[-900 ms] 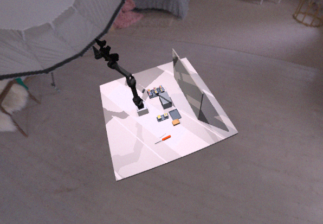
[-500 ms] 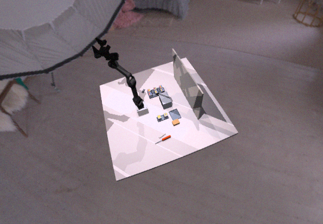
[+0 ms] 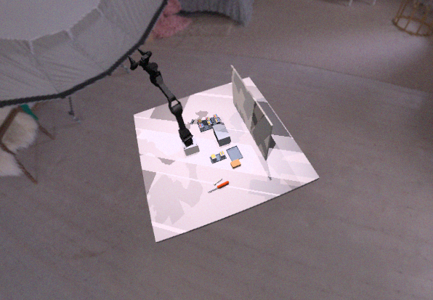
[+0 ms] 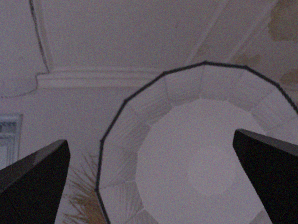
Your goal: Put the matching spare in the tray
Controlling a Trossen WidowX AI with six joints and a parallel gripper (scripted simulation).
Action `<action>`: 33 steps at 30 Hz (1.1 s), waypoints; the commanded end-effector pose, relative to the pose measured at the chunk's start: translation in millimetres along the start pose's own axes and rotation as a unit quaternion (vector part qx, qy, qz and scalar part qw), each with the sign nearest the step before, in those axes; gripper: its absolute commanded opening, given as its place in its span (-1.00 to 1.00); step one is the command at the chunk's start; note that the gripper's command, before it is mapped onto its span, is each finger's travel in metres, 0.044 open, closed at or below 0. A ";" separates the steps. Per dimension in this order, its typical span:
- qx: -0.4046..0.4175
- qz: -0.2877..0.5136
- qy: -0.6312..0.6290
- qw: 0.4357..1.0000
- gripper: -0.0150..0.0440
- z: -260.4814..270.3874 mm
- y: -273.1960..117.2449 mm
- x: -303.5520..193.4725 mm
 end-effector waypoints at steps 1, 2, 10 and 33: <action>-0.068 0.066 -0.039 0.995 1.00 -51.7 -12.7 -24.5; -0.083 0.078 -0.046 0.992 1.00 -62.9 -16.6 -28.2; -0.186 0.162 -0.087 0.965 1.00 -139.8 -52.9 -48.9; -0.521 0.397 -0.099 0.749 1.00 -333.3 -287.2 -40.8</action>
Point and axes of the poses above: the point midway between the two fingers, 35 mm back from their tips, its own y axis out along the fingers, its own z axis across the jaws, x = y × z, the point moved 5 cm from there along -y, back along the fingers, and after that the axes turned 3 degrees about -y, right-handed, at the moved point
